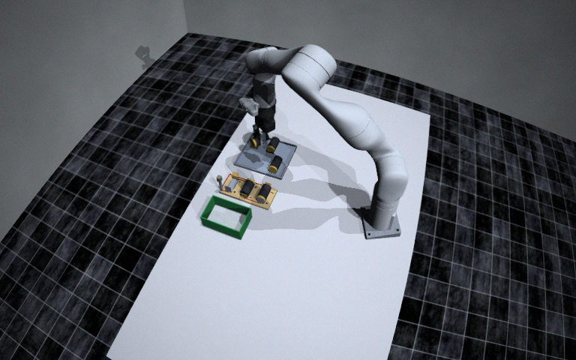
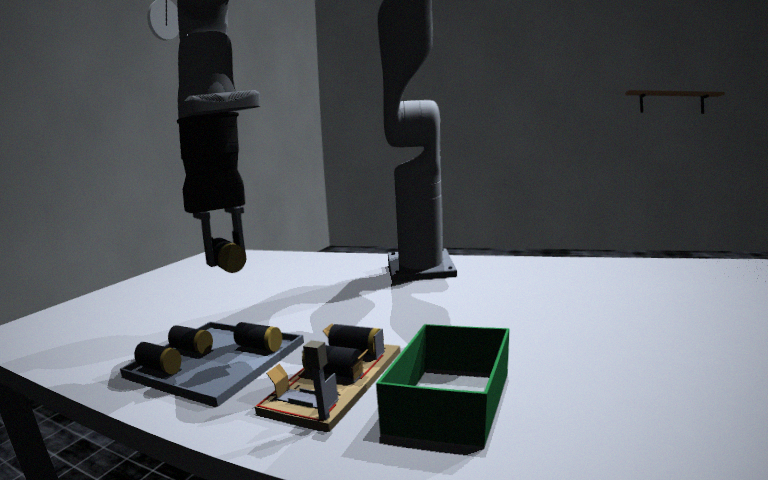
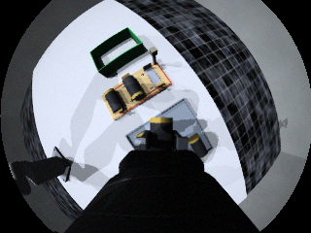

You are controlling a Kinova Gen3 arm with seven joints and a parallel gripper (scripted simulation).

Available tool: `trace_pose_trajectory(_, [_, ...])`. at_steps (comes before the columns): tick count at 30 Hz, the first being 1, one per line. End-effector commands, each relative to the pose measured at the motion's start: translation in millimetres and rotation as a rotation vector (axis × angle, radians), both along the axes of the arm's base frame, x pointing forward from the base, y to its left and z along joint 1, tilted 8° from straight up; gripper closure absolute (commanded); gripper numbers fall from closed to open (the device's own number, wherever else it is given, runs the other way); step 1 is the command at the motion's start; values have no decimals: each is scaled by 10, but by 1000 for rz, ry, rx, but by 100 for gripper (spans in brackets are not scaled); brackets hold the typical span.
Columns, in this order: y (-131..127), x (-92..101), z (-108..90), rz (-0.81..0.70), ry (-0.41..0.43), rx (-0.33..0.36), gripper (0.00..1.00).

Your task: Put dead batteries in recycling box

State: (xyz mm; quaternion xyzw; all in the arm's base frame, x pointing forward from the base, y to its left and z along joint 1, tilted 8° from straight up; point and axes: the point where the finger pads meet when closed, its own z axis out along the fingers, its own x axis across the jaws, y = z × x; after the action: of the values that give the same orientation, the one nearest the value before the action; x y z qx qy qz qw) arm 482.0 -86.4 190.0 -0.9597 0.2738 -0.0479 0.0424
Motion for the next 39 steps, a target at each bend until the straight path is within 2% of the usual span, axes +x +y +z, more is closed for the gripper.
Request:
trace_pose_trajectory(1, [-23, 6, 14, 27, -6, -3, 43])
trace_pose_trajectory(26, [-23, 6, 14, 316, -22, -37, 43])
trace_pose_trajectory(39, [-23, 6, 14, 414, -27, -48, 43])
